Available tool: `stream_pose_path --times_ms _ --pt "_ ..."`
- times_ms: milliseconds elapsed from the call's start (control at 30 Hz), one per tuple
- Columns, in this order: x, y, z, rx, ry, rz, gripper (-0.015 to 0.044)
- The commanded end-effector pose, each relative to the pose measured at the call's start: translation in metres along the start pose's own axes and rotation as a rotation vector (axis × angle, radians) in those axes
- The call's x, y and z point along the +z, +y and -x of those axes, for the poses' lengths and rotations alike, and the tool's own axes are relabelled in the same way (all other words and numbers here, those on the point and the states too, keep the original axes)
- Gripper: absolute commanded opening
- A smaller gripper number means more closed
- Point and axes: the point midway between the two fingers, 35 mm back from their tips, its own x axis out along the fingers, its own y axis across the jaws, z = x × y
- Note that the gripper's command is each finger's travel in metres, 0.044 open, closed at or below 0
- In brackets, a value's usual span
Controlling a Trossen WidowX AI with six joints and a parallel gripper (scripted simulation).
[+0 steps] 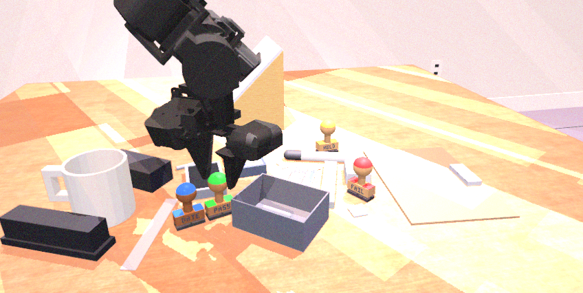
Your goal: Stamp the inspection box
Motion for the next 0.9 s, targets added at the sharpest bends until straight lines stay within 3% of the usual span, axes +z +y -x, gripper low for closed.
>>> stream_pose_path --times_ms 0,867 --pt "-0.001 -0.001 -0.006 -0.004 -0.004 0.009 0.0223" --pt "-0.001 -0.003 -0.031 -0.007 -0.007 0.009 0.0223"
